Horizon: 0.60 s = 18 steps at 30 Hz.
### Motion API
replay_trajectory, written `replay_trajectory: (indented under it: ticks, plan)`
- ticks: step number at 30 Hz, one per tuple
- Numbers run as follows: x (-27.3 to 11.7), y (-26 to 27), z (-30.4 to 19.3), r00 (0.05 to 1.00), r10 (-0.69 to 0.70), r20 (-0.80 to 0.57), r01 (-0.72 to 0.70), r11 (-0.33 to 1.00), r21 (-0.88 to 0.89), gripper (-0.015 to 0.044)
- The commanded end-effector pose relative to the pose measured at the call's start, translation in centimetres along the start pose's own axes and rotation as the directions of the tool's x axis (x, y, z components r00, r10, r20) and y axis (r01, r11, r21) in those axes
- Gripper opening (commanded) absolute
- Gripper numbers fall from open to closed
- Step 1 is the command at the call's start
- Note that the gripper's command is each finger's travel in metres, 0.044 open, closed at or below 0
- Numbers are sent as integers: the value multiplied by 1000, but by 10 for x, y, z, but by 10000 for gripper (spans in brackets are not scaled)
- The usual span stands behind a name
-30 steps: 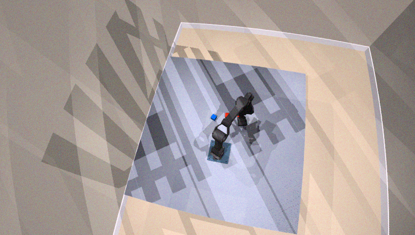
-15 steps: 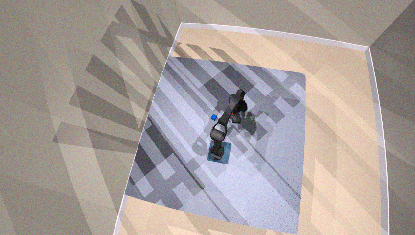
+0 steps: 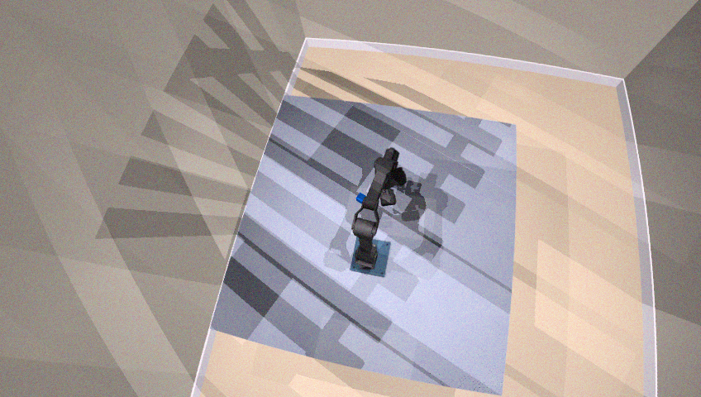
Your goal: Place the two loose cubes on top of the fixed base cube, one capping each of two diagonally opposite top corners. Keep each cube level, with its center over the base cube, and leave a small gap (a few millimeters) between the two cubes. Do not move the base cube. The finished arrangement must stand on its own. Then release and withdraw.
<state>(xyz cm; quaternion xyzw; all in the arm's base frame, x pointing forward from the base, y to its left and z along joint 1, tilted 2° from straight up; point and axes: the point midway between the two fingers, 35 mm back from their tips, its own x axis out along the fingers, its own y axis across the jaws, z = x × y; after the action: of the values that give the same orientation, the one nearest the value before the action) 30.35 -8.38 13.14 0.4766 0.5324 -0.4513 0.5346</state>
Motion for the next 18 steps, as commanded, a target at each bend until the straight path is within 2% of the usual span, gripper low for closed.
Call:
replay_trajectory:
  ticks: [1, 18]
  plan:
    - [4, 2, -13, 1000, -1, -6, 1, 1000, -3, 105]
    - [15, 14, -66, 1000, 0, -12, 0, 1000, -31, 105]
